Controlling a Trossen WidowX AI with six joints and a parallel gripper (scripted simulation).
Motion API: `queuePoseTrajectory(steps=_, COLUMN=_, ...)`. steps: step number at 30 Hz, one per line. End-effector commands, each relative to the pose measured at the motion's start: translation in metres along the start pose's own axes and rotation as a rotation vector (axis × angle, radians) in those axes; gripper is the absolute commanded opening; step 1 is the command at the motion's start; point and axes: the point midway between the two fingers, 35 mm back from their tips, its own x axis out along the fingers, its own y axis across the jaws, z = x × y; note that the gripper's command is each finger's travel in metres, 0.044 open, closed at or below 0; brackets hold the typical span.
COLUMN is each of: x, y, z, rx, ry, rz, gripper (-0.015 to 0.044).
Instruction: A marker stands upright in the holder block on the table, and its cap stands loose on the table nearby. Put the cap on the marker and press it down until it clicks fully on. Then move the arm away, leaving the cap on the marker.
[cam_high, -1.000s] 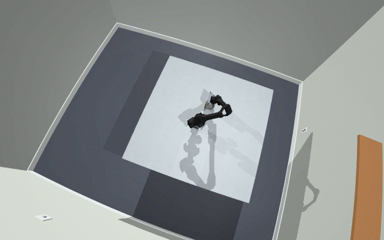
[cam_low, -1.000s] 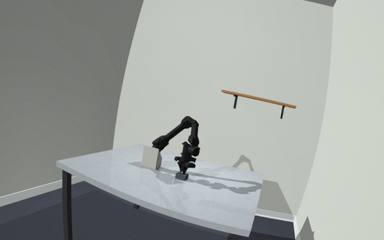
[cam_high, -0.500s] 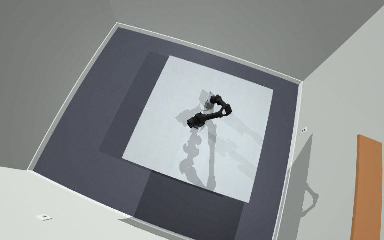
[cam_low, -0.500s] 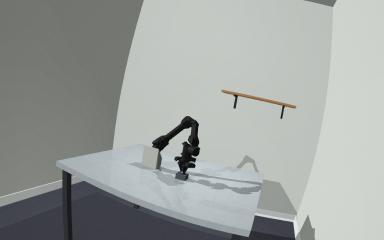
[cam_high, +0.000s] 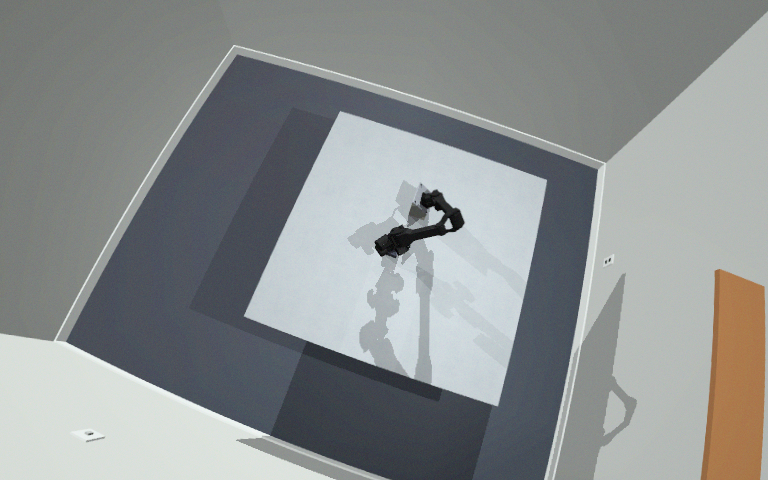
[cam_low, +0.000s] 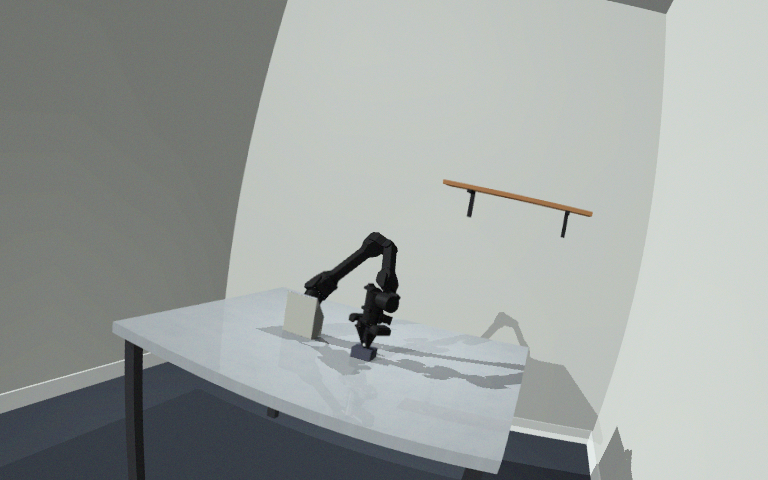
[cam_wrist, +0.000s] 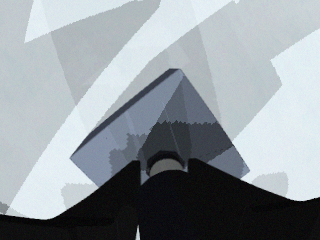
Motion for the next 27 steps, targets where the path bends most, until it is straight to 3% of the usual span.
queuePoseTrajectory(steps=1, x=0.0011, y=0.0017, z=-0.0008, rx=-0.001, ry=0.001, rz=0.004, gripper=0.0)
queuePoseTrajectory(steps=23, x=0.0011, y=0.0017, z=-0.0008, rx=-0.001, ry=0.001, rz=0.004, gripper=0.0)
queuePoseTrajectory(steps=27, x=0.0001, y=0.0, z=0.0, rx=0.0, ry=0.0, rz=0.0, gripper=0.0105)
